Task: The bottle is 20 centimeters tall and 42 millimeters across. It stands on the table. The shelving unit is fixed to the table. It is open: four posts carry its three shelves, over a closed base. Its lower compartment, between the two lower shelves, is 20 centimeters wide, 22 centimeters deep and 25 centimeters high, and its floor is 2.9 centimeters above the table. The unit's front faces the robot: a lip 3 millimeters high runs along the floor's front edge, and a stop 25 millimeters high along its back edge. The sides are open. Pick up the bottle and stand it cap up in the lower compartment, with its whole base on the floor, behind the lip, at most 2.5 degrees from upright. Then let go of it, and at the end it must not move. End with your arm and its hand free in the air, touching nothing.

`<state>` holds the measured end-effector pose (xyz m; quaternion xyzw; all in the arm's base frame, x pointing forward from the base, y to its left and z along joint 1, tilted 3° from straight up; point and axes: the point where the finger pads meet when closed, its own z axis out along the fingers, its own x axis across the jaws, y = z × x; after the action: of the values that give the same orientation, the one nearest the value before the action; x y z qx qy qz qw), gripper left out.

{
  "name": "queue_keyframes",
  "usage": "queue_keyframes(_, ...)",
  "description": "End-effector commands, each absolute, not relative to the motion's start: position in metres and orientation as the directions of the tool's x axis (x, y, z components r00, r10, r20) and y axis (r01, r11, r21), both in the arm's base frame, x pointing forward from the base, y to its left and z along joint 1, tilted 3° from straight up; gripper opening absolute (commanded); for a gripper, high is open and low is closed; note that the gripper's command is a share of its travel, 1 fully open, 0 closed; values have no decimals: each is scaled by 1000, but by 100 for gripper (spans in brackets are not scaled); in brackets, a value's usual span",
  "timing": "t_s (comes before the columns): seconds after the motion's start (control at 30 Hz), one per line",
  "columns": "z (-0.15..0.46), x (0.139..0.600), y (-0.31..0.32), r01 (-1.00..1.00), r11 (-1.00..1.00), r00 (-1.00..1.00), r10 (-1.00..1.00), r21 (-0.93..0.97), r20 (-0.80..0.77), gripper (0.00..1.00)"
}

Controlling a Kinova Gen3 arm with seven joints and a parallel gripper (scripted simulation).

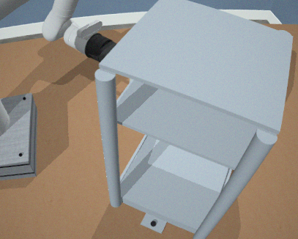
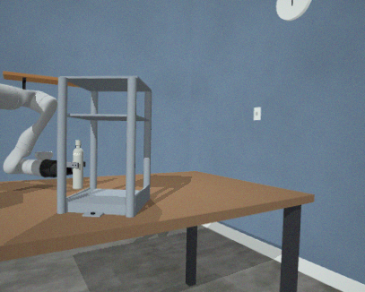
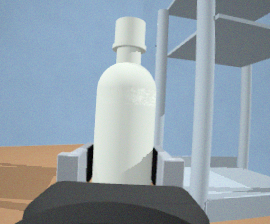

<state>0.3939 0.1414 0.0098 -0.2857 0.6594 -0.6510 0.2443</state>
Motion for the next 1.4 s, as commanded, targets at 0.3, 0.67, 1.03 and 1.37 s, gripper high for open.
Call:
queue_keyframes(0.3, 33, 396, 142, -54, -9, -717, -695, -998, 46, 0)
queue_keyframes(0.67, 62, 398, 143, -54, -9, -717, -695, -998, 46, 0)
queue_keyframes(1.03, 67, 398, 143, -54, -9, -717, -695, -998, 46, 0)
queue_keyframes(1.37, 67, 398, 142, -54, -9, -717, -695, -998, 46, 0)
